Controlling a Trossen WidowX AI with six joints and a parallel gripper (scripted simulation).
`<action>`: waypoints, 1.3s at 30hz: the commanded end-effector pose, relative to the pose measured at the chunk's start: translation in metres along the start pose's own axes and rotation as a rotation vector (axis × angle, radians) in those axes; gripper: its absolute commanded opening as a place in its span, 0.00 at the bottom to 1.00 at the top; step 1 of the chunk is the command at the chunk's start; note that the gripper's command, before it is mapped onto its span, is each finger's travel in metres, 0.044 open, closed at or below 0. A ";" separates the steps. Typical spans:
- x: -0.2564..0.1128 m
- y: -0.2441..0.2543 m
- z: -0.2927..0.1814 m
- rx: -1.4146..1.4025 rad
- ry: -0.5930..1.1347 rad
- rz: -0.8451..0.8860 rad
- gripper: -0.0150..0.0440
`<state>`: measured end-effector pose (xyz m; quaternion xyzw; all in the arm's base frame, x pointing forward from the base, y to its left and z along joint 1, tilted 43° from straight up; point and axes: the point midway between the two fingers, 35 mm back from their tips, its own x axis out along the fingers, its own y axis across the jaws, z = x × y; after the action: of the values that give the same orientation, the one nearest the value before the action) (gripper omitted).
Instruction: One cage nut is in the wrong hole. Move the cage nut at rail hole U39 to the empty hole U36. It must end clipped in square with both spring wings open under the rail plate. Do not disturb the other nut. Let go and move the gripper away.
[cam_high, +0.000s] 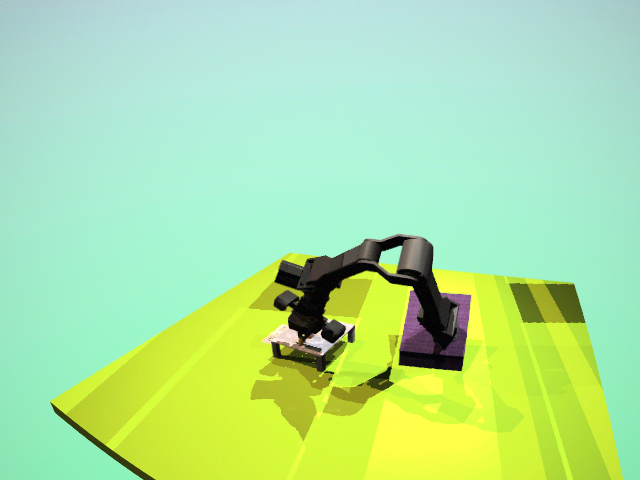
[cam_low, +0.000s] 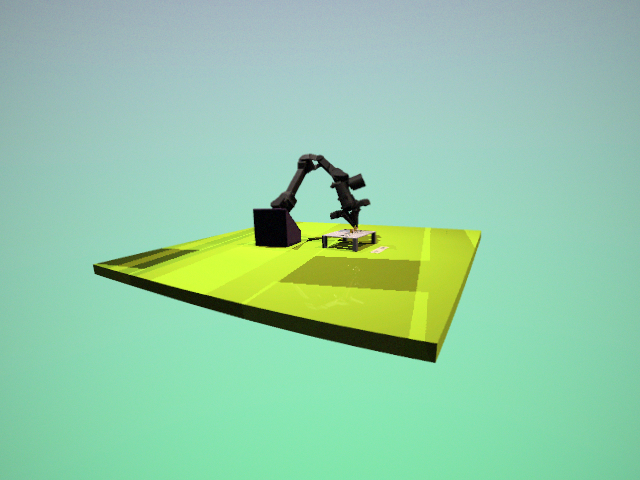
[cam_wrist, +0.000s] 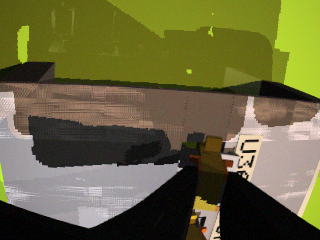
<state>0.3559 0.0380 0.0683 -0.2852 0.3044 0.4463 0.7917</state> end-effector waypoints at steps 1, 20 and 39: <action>0.000 0.000 0.000 0.003 0.003 -0.007 0.30; -0.001 0.002 0.000 0.004 0.003 -0.023 0.30; -0.001 0.004 0.000 0.005 0.003 -0.039 0.30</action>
<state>0.3526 0.0392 0.0680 -0.2895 0.3006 0.4334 0.7987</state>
